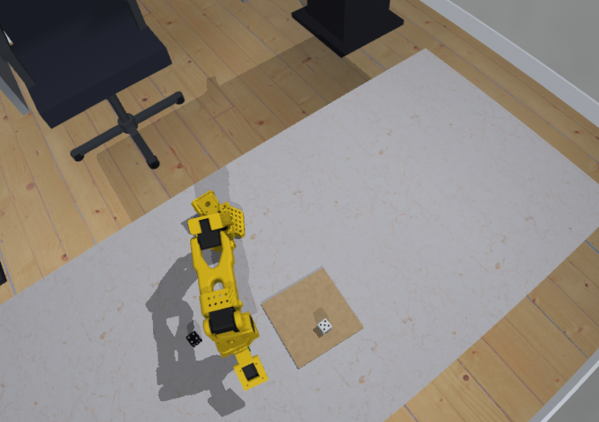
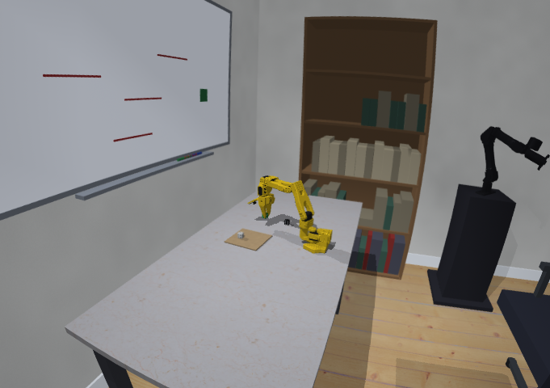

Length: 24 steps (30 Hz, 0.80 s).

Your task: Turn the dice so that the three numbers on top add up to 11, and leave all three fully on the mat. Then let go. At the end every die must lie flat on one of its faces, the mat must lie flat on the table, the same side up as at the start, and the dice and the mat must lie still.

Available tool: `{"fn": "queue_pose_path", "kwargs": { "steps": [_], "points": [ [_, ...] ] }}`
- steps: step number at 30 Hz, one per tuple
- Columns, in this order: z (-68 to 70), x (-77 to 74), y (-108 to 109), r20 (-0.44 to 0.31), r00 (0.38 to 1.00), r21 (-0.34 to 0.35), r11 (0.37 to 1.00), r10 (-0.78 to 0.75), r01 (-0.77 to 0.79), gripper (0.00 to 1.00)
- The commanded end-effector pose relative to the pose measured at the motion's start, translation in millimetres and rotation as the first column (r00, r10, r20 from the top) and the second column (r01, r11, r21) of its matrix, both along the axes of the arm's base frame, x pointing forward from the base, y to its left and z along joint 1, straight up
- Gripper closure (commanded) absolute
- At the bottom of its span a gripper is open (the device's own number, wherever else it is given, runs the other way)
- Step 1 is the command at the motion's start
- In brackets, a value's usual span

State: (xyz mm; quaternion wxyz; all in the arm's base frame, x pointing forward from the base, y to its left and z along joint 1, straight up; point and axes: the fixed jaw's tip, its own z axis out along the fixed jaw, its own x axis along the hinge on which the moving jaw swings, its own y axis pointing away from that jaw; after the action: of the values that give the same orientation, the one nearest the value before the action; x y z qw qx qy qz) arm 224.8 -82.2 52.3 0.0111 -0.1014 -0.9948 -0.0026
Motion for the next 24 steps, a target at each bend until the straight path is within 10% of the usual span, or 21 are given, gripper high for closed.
{"fn": "queue_pose_path", "kwargs": {
  "steps": [1,24],
  "points": [
    [12.7,6.8,4,0.054,0.998,-0.02,1.0,0.018,-0.017,1.0],
    [7.9,-12.6,128,0.01,0.854,-0.003,0.854,0.52,-0.52,1.0]
  ]
}}
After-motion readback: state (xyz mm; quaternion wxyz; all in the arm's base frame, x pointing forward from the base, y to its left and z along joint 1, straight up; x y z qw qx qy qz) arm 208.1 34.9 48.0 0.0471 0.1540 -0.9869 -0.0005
